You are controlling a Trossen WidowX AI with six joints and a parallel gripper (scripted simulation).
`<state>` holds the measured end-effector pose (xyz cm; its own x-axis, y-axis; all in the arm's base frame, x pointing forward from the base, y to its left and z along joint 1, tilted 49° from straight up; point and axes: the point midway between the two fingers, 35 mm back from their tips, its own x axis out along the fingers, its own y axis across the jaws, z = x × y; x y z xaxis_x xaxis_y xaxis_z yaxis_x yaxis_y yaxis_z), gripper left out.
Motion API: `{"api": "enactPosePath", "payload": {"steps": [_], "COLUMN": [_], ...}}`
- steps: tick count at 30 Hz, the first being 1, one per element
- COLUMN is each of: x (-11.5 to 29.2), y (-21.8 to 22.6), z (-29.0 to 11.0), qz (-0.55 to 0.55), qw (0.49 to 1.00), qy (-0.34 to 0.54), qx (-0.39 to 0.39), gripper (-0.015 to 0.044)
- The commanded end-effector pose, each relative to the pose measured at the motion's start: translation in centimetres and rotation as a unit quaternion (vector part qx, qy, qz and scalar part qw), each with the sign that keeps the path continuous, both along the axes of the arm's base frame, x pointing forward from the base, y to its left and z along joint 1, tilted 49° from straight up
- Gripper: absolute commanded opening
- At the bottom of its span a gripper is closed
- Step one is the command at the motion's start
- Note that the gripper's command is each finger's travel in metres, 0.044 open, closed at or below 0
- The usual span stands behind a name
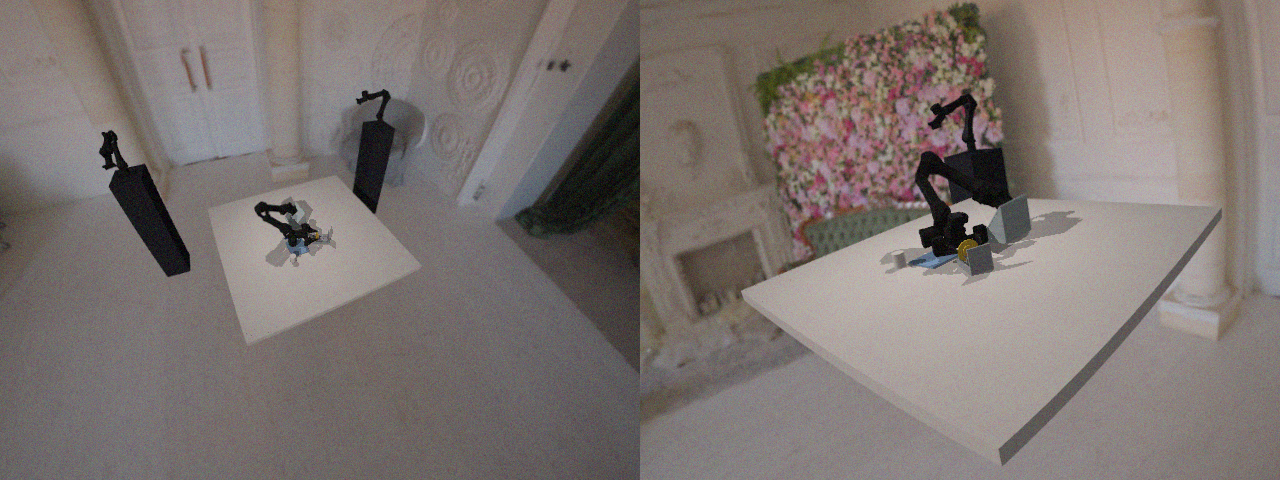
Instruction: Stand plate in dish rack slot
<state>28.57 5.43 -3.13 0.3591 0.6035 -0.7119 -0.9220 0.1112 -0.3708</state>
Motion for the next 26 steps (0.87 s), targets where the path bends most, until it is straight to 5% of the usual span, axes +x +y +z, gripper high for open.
{"api": "enactPosePath", "payload": {"steps": [1,9,26], "x": [0.1,-1.4,-3.3], "y": [1.3,8.6,9.7], "z": [1.2,7.8,6.8], "qz": [0.002,0.004,-0.120], "qw": [1.000,1.000,0.979], "qy": [0.001,-0.001,0.149], "qx": [-0.003,0.002,-0.070], "gripper": [0.0400,0.0400,0.0400]}}
